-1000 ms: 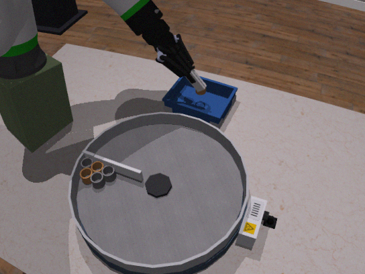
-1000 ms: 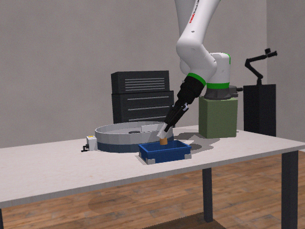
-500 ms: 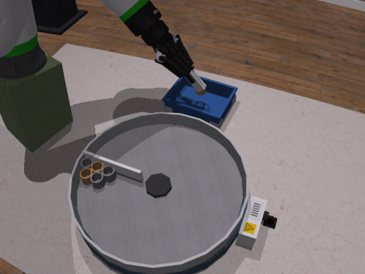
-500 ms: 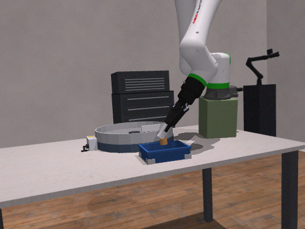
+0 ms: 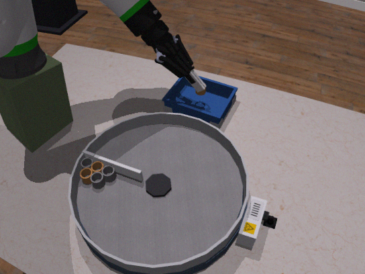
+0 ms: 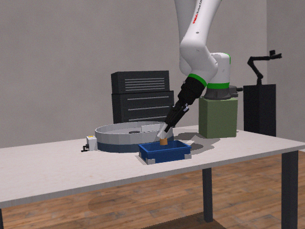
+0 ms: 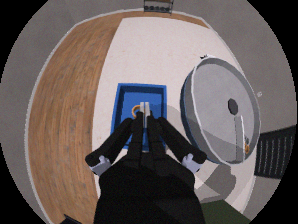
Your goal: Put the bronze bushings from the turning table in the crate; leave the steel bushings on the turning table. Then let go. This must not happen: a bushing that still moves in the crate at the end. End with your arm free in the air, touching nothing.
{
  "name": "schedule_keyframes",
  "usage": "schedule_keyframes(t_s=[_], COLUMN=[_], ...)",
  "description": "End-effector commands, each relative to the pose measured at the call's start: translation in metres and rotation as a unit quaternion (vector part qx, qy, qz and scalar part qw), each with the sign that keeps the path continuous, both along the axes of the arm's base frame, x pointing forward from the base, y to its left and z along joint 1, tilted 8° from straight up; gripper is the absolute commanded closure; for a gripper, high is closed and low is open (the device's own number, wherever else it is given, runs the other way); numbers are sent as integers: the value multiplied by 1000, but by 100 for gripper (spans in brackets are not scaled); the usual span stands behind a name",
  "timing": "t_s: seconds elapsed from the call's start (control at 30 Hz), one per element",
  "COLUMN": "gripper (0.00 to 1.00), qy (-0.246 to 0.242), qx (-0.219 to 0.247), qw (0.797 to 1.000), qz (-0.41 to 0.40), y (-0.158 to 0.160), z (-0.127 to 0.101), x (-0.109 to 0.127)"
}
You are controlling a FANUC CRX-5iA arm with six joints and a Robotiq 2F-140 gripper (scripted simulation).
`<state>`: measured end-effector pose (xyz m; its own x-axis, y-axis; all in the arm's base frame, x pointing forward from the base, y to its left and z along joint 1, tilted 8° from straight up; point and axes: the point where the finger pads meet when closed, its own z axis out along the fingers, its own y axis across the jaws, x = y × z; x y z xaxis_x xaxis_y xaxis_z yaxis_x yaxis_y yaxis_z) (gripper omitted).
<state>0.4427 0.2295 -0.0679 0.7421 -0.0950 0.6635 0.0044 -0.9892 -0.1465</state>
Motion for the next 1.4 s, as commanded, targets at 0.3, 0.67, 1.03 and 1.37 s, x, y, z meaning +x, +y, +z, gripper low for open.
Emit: schedule_keyframes(t_s=[0.3,0.67,1.03,1.37], gripper=[100,100,100,100], qy=[0,0,0,0], qx=[0,0,0,0], qw=[1000,1000,1000,1000], qz=[0,0,0,0], y=[1,3,5,6], z=[-8,-24,-39,-41], x=[1,1,2,2])
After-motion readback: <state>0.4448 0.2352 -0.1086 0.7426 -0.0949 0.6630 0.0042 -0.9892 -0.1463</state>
